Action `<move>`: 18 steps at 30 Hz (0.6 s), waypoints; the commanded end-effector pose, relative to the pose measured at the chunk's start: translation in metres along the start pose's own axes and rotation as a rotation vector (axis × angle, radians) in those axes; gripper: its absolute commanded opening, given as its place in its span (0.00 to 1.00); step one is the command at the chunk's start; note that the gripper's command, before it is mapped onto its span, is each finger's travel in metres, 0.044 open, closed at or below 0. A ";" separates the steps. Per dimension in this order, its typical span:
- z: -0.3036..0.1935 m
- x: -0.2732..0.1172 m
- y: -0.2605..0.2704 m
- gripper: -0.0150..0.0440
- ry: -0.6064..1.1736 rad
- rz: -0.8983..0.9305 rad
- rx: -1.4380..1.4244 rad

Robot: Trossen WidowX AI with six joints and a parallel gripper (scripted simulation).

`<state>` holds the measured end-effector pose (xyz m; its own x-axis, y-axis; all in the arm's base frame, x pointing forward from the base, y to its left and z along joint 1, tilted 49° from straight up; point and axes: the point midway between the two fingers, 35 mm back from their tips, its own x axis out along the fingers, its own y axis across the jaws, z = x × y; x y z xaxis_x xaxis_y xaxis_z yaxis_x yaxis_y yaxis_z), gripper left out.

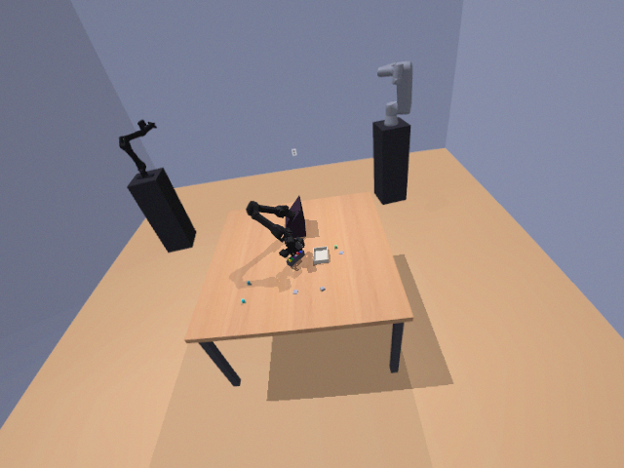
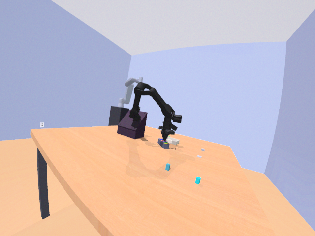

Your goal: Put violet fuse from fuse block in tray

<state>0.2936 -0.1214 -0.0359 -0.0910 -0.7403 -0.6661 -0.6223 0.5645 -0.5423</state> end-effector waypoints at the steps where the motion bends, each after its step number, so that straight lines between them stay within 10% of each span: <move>1: -0.002 0.001 0.001 0.38 0.006 0.000 -0.005; 18: -0.002 0.011 0.001 0.38 0.006 0.000 -0.005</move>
<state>0.2938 -0.1277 -0.0416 -0.0880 -0.7409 -0.6659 -0.6221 0.5629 -0.5441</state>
